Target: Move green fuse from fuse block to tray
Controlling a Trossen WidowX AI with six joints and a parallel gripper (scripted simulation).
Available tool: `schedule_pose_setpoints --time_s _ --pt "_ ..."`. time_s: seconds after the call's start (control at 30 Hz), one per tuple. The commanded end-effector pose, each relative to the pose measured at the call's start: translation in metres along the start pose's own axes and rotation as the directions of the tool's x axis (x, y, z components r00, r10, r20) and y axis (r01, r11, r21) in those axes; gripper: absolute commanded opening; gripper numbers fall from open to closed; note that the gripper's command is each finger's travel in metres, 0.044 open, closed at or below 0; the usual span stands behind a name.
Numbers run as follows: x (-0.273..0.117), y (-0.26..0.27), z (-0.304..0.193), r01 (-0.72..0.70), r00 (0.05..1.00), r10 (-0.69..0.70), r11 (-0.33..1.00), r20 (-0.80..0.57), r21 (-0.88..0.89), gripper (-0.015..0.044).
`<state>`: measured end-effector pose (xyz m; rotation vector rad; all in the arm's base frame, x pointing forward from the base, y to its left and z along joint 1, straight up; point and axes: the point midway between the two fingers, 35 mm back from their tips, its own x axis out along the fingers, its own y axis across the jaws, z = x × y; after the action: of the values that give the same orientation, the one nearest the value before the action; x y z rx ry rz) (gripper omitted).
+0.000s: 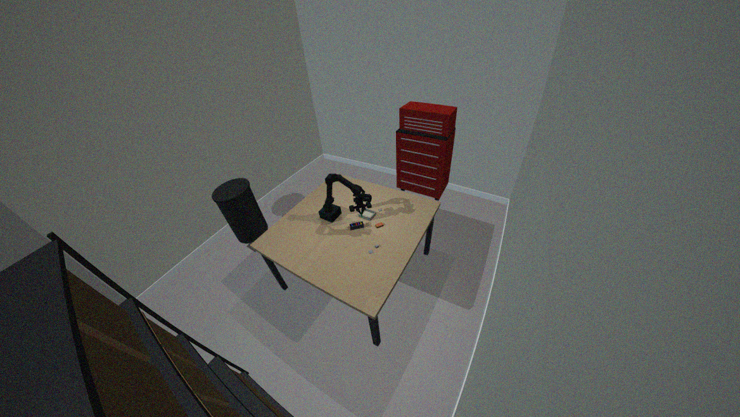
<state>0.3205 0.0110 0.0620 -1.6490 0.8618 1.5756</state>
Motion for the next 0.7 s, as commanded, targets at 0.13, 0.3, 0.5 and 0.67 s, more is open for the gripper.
schedule_pose_setpoints --time_s 0.13,0.3,0.5,0.67 --pt "0.003 -0.032 0.034 -0.007 1.0 0.007 1.0 0.012 0.006 0.0" --pt "0.003 -0.05 0.059 -0.006 1.0 0.006 1.0 0.014 0.006 0.0" --pt "0.003 -0.065 0.083 -0.005 1.0 0.005 1.0 0.016 0.006 0.0" --pt "0.007 -0.065 0.083 -0.005 1.0 0.005 1.0 0.016 0.006 0.0"
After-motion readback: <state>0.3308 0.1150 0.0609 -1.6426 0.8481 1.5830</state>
